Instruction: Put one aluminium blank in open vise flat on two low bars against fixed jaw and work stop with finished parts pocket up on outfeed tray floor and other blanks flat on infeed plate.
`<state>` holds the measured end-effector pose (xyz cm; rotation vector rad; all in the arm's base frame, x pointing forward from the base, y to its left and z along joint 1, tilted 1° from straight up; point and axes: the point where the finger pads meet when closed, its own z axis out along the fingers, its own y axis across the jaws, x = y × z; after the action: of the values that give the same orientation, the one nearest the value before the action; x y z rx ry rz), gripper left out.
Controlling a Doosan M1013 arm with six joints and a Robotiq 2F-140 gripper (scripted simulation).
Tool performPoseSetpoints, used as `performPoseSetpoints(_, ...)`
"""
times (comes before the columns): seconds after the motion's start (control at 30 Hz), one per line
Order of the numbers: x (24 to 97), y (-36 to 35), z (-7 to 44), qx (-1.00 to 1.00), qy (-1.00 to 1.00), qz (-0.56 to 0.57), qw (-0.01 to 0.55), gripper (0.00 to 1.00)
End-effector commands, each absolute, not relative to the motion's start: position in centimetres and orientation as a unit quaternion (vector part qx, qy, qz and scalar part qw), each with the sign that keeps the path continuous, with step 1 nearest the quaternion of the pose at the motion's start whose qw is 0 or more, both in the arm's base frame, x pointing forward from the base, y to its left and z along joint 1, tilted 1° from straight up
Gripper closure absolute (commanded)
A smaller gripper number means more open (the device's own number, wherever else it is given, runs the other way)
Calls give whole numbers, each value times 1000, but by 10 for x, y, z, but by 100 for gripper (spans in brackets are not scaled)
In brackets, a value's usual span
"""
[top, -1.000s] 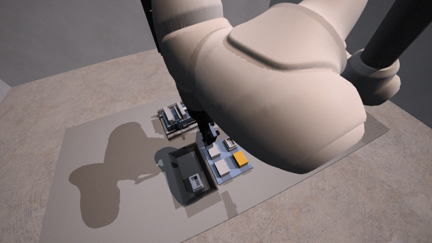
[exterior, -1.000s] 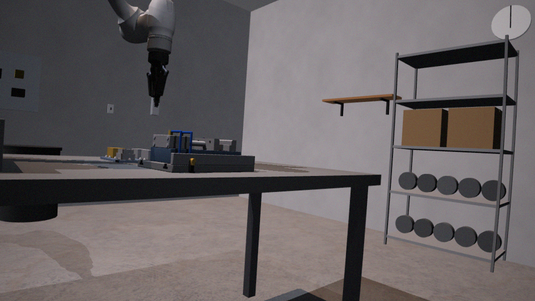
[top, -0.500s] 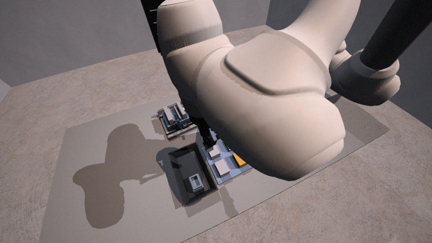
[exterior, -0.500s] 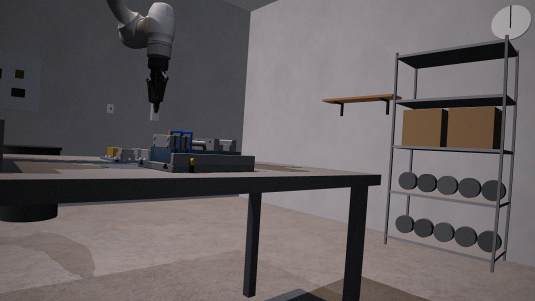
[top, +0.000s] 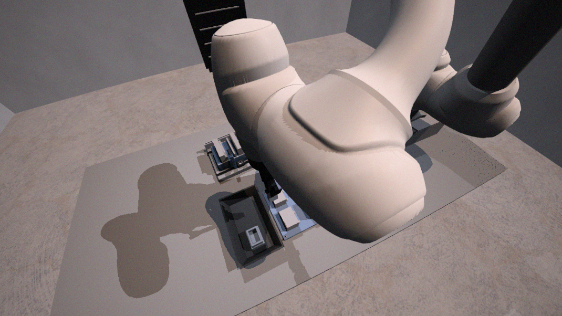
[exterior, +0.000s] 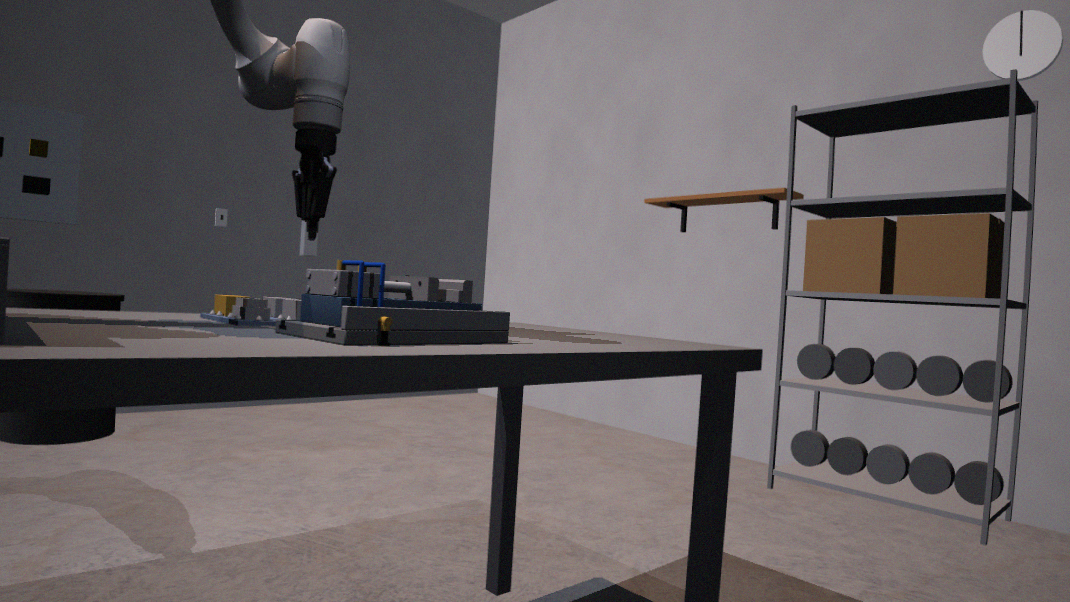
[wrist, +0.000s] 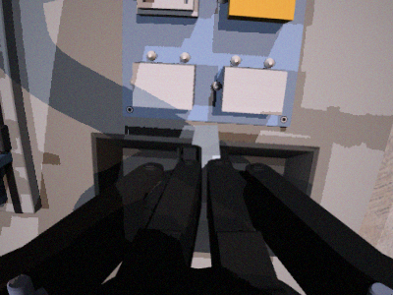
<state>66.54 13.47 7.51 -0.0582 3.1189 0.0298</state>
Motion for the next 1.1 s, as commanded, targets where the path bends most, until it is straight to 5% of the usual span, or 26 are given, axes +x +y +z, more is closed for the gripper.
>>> performPoseSetpoints(0.0,665,135,71,-19,1000,10,11,100)
performPoseSetpoints(1.07,666,134,61,-19,1000,10,11,100)
